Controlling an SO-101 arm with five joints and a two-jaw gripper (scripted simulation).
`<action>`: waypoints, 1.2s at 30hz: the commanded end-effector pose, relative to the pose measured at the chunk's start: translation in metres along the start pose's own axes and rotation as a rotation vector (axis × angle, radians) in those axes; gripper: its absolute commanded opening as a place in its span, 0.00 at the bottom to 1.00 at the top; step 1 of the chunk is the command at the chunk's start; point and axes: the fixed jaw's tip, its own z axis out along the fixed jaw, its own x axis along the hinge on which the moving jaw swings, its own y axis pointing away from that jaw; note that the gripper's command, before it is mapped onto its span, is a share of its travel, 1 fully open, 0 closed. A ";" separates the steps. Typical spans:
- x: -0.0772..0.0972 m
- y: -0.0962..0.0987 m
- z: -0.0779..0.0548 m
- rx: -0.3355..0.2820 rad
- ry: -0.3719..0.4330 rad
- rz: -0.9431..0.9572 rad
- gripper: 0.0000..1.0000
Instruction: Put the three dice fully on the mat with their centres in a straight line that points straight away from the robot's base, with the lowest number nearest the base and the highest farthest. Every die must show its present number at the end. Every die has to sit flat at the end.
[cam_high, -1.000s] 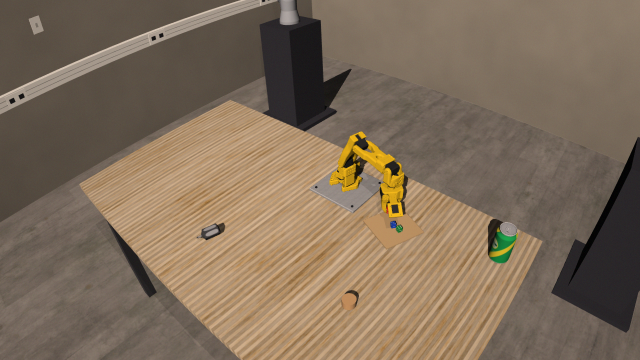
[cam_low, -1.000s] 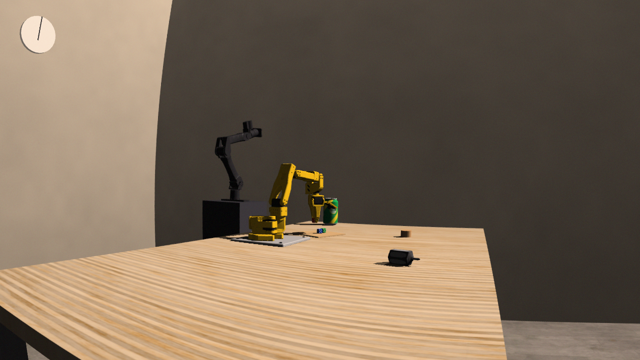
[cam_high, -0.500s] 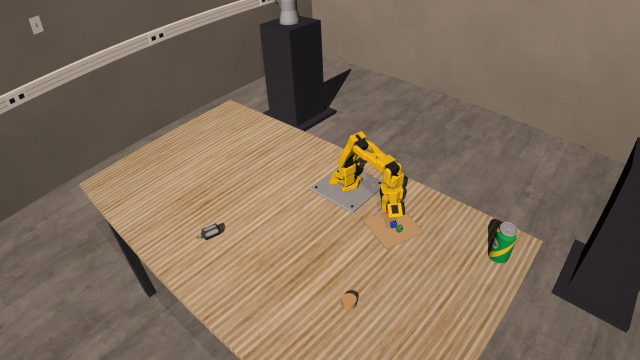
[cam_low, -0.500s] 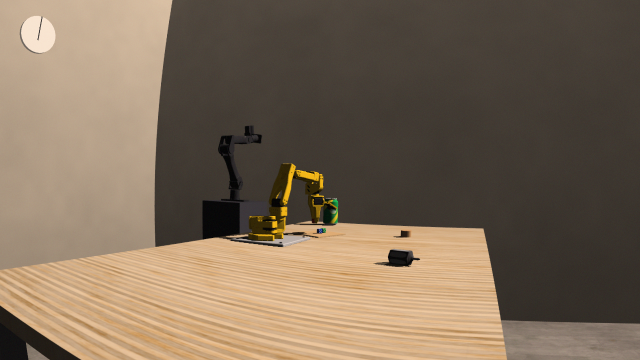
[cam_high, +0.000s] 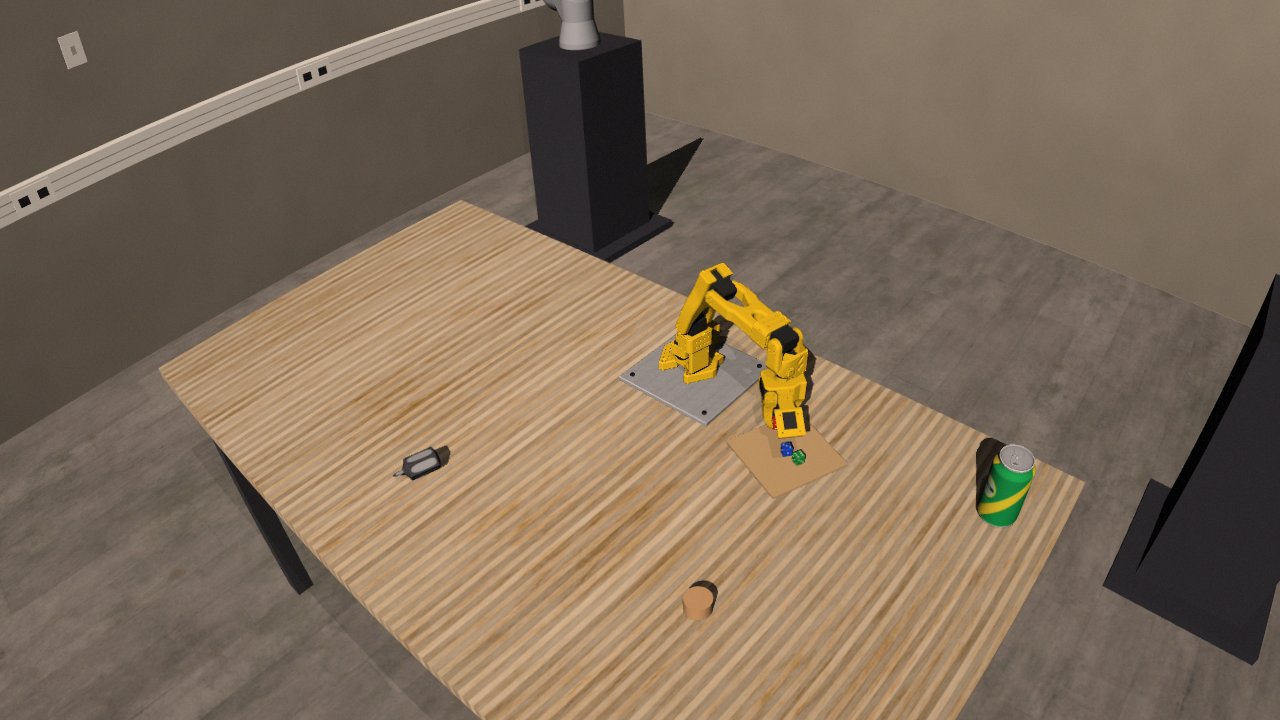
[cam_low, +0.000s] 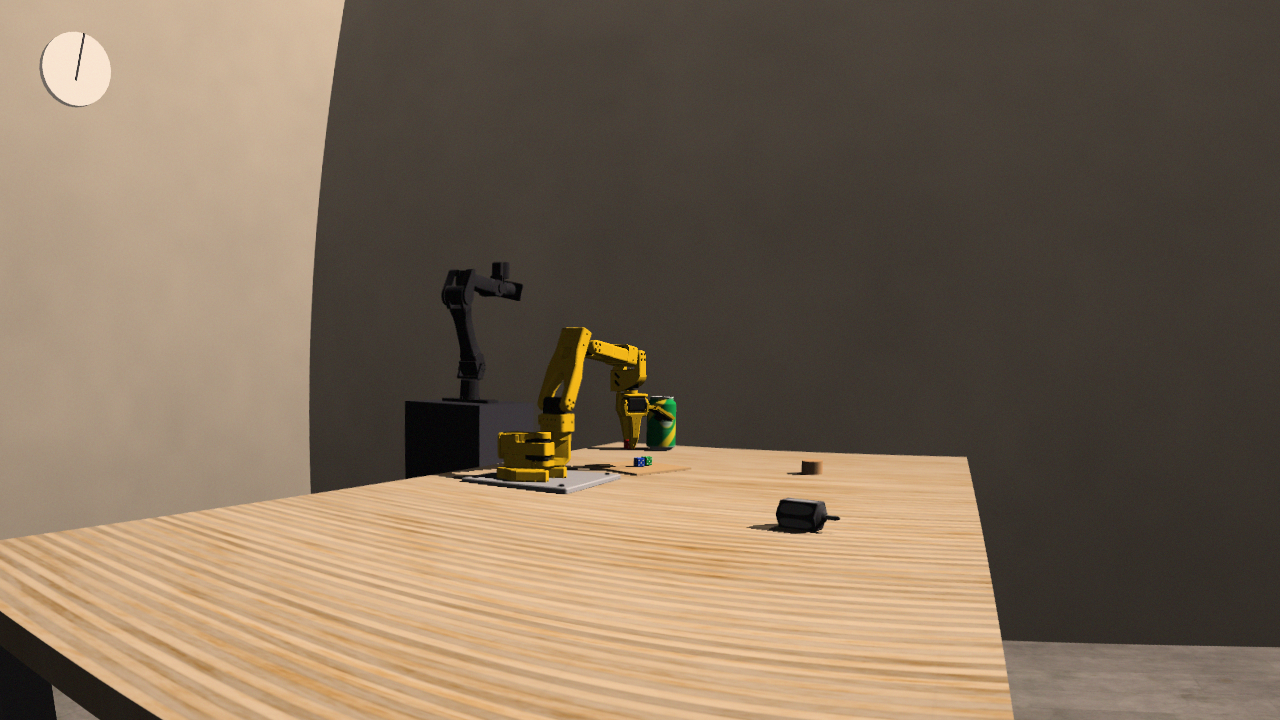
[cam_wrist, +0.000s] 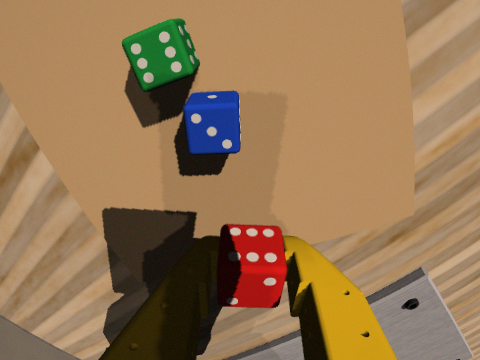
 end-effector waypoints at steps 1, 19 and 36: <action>0.001 0.001 -0.001 -0.007 -0.009 -0.008 0.00; 0.001 0.001 0.006 -0.007 -0.009 -0.008 0.00; 0.001 0.001 0.012 -0.007 -0.009 -0.008 0.00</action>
